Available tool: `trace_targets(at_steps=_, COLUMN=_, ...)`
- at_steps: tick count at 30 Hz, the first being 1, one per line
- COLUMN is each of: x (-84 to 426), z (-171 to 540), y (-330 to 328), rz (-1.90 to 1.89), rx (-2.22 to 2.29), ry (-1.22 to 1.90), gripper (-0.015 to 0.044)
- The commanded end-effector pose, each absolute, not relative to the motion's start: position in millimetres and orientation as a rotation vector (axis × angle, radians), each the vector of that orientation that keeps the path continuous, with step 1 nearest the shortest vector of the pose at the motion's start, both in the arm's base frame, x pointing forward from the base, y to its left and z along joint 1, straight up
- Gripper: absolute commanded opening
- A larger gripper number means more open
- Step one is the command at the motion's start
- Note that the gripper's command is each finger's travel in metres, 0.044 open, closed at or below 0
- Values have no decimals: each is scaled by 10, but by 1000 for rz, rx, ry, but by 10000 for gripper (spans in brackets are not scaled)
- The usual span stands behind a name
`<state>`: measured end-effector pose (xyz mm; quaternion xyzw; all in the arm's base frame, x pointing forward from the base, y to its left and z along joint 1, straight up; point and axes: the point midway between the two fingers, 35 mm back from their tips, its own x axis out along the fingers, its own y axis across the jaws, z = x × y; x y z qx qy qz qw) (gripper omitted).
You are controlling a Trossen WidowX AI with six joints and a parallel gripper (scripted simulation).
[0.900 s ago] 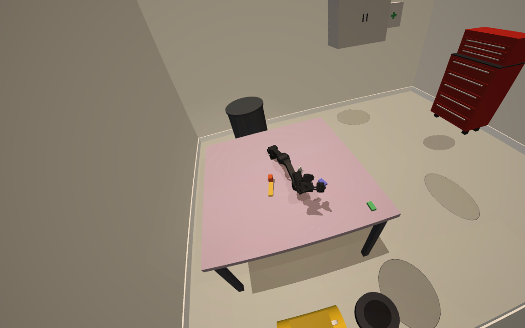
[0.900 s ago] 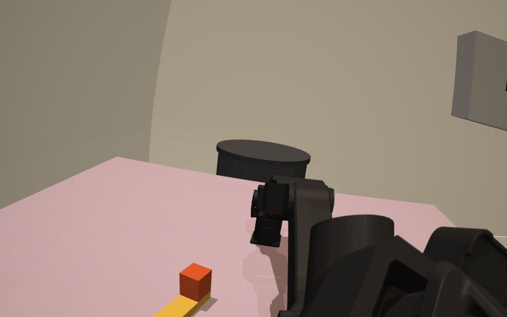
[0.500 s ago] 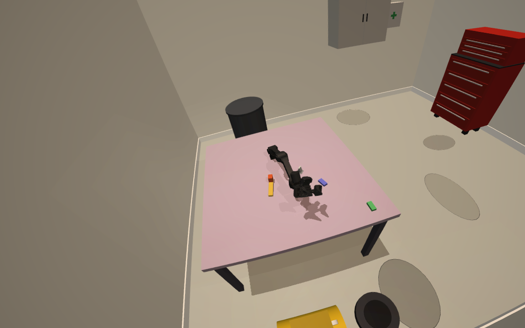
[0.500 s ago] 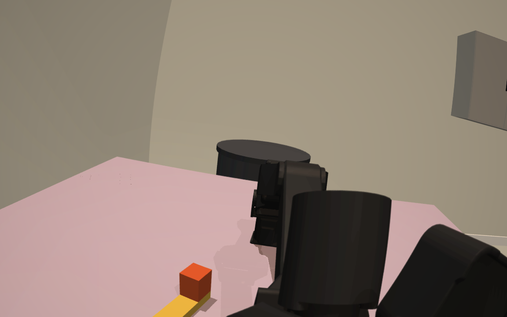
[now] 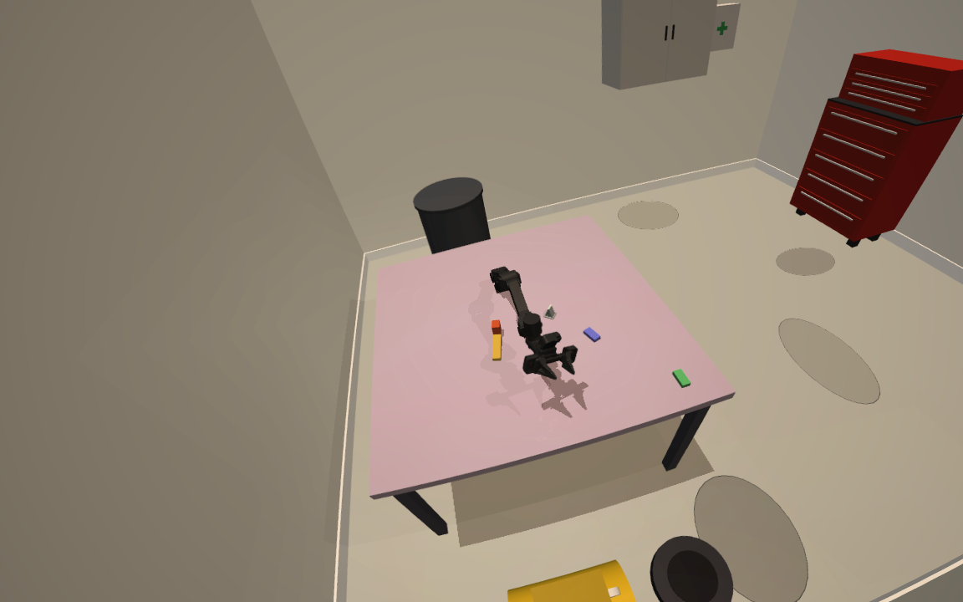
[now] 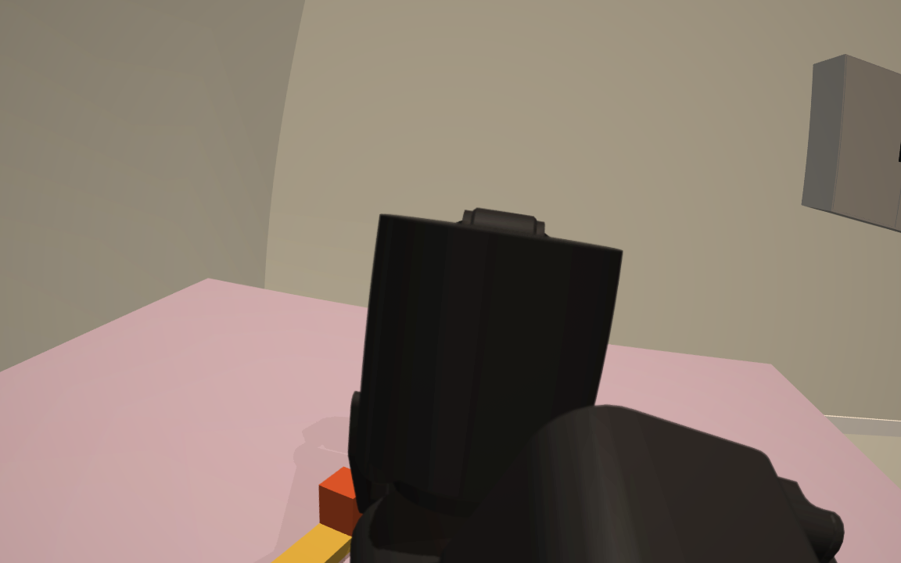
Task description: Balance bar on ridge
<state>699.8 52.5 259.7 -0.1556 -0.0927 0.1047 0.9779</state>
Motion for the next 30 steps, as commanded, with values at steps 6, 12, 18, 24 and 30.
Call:
trace_targets(at_steps=6, x=6902, z=2376, y=177, rz=170, rx=-254, ry=55, gripper=315)
trace_targets(at_steps=12, x=6756, z=2212, y=-44, rz=140, rx=-213, ry=218, gripper=315)
trace_targets(at_steps=18, x=6546, z=2055, y=-249, rz=107, rx=-170, ry=378, gripper=315)
trace_targets(at_steps=24, x=6275, z=1909, y=-435, rz=71, rx=-125, ry=536, gripper=315)
trace_targets(at_steps=30, x=5949, z=1781, y=-601, rz=32, rx=-79, ry=693, gripper=315)
